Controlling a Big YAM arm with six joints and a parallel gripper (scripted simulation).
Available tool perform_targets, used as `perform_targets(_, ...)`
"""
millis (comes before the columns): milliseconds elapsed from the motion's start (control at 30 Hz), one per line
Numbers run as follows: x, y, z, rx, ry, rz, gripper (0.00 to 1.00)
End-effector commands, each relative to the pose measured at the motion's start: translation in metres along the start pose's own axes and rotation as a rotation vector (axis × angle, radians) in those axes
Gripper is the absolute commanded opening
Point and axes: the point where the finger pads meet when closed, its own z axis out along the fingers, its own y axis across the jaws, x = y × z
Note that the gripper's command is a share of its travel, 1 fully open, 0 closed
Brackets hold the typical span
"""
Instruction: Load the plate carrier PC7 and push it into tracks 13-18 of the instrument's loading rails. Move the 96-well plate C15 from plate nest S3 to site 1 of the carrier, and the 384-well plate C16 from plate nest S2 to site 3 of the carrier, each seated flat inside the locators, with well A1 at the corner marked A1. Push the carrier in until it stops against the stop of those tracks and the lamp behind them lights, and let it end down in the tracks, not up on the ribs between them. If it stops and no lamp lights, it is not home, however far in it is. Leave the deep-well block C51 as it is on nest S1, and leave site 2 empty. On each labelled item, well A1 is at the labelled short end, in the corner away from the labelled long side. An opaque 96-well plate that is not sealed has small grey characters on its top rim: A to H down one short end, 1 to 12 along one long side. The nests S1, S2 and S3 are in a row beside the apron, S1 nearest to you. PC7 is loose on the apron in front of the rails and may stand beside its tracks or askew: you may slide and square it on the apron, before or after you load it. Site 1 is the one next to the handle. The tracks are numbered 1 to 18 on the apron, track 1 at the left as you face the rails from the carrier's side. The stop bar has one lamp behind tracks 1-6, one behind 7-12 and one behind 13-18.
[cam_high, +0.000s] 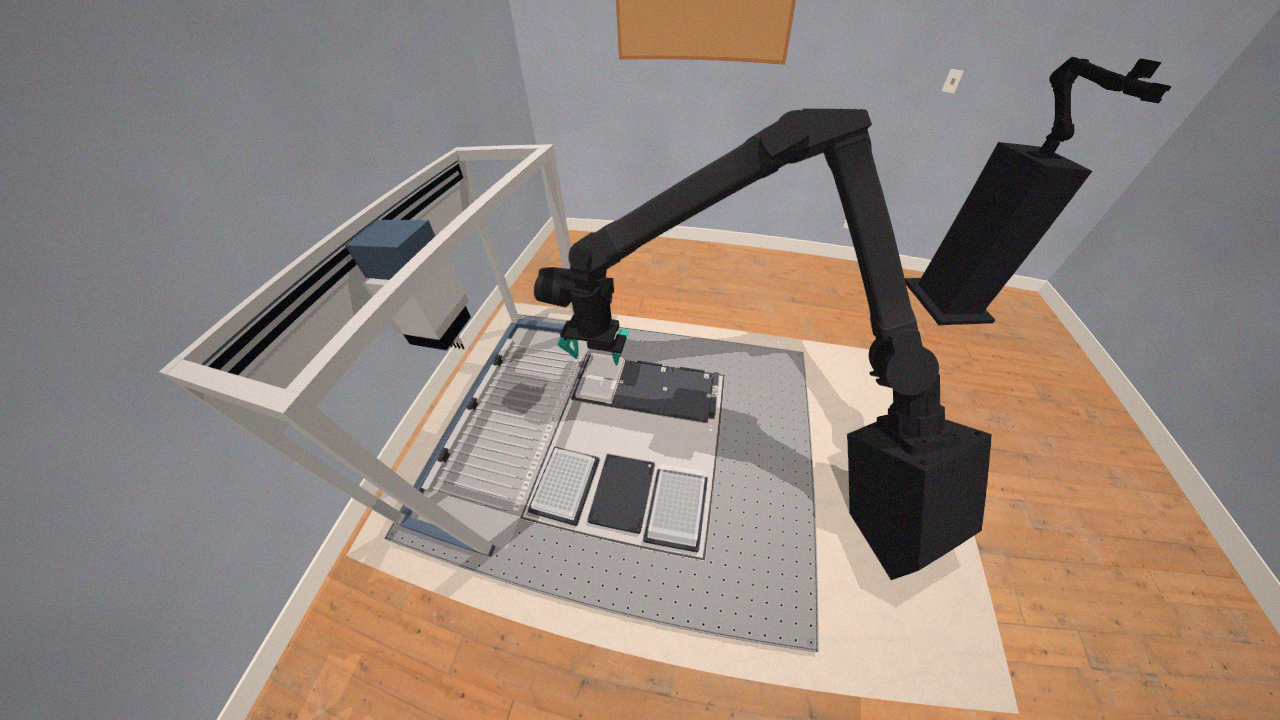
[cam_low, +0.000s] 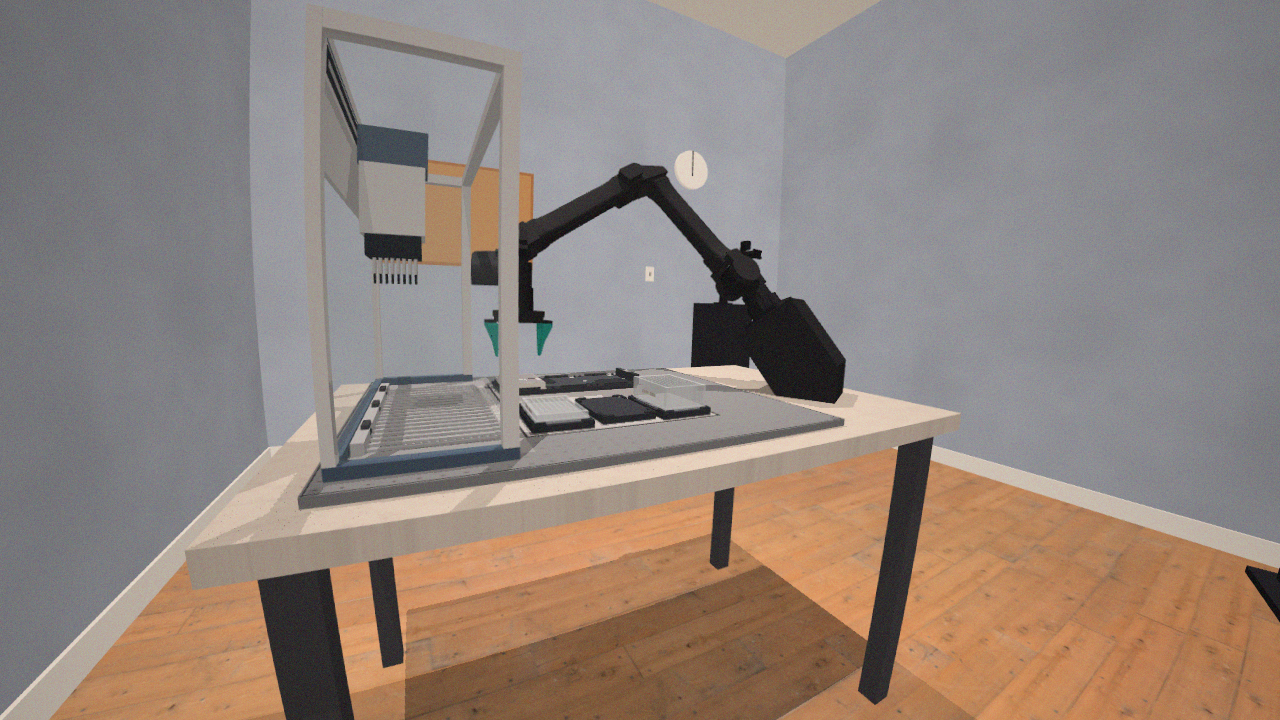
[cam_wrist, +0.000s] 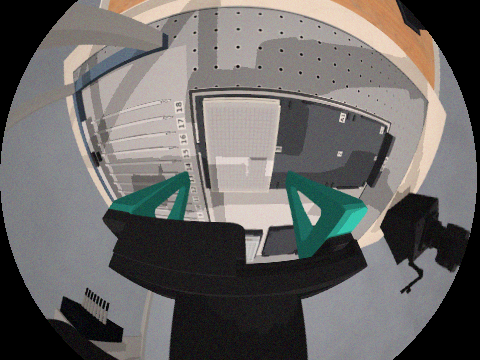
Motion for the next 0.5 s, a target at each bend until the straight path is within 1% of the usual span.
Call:
perform_targets(0, -0.005, 0.017, -0.037, -0.055, -0.003, 0.027, 0.96)
perform_targets(67, -0.007, 0.021, -0.047, -0.063, -0.003, 0.032, 0.96)
perform_targets(133, -0.006, 0.019, -0.052, -0.060, -0.002, 0.030, 0.96)
perform_targets(167, -0.003, 0.014, -0.048, -0.049, 0.000, 0.023, 0.96)
perform_targets(233, -0.002, 0.013, -0.048, -0.047, 0.000, 0.022, 0.96)
perform_targets(267, -0.005, 0.011, -0.033, -0.030, -0.004, 0.020, 0.96)
perform_targets(333, -0.005, 0.011, -0.033, -0.030, -0.004, 0.020, 0.96)
perform_targets(367, 0.009, 0.003, -0.041, -0.030, 0.000, -0.044, 1.00)
perform_targets(400, 0.016, 0.004, -0.040, -0.032, -0.001, -0.076, 1.00)
perform_targets(433, 0.035, 0.001, -0.022, -0.004, 0.003, -0.128, 1.00)
perform_targets(467, 0.042, 0.002, -0.022, -0.008, 0.002, -0.158, 1.00)
